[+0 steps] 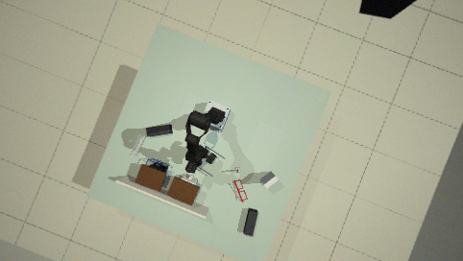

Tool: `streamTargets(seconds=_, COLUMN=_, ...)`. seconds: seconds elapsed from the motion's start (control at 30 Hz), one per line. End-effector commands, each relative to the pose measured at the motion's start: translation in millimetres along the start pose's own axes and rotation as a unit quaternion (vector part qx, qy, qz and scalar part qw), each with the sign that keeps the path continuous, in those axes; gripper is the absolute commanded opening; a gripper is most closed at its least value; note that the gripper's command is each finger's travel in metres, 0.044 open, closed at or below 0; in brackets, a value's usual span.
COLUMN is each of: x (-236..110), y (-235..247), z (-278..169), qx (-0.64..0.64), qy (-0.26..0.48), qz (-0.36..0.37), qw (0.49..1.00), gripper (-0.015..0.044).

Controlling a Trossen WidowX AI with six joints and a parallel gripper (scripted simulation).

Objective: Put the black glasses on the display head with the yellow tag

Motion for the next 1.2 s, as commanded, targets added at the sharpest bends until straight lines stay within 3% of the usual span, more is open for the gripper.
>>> streamTargets(seconds=0.0, x=-2, y=0, z=1, qx=0.000, qy=-0.001, qz=0.000, qw=1.000, gripper=0.0000)
streamTargets(seconds=0.53, x=-96, y=1, z=2, qx=0.000, qy=0.000, qz=-0.001, qw=1.000, gripper=0.0000)
streamTargets(seconds=1.17, x=-107, y=35, z=1, qx=0.130, qy=-0.036, qz=-0.050, qw=0.990, gripper=0.0000)
Point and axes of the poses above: the point midway between the two fingers, 35 mm back from their tips, its own x axis out along the fingers, its own y axis across the jaws, z = x × y, the point moved 4 cm from there along -x, back along the fingers, and after that the axes turned 6 degrees about -x, right-handed, at the moved point
